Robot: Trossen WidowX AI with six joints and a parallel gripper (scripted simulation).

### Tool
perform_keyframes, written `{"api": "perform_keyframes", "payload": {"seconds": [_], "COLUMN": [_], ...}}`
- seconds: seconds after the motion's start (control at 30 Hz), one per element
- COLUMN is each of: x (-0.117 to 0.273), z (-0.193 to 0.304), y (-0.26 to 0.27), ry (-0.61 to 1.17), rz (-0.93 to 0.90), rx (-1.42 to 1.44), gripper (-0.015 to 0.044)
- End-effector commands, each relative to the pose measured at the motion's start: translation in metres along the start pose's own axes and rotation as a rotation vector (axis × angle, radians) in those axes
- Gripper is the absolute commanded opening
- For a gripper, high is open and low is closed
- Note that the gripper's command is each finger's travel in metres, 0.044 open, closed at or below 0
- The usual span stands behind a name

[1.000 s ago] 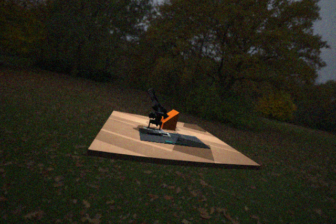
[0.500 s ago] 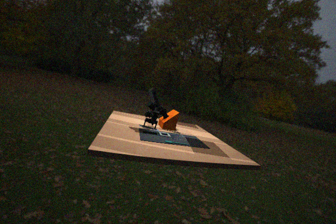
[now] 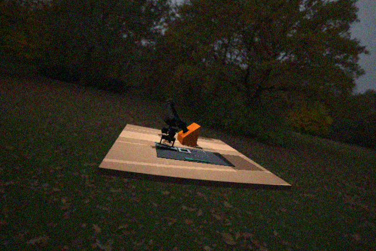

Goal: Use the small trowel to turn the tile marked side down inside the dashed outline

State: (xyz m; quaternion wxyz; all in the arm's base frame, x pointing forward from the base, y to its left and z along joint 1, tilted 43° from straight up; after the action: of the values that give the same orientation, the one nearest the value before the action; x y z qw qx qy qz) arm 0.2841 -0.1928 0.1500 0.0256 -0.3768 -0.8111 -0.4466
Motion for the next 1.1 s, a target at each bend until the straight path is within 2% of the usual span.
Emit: {"api": "perform_keyframes", "payload": {"seconds": [0.0, 1.07], "x": [-0.004, -0.006], "z": [0.000, 0.040], "y": [-0.005, -0.017], "ry": [0.007, 0.009], "rz": [-0.008, -0.006], "rx": [0.007, 0.006], "gripper": [0.0000, 0.0000]}}
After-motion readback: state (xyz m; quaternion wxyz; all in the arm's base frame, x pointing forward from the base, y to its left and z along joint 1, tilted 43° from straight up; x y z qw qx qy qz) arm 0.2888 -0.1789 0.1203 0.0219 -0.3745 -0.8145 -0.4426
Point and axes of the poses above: the point midway between the two fingers, 35 mm back from their tips, its own x axis back along the fingers, its own y axis across the jaws, z = x × y, the point moved 3 cm from there along x, back along the fingers, and after that the axes turned 14 degrees about -x, right-handed, at the moved point
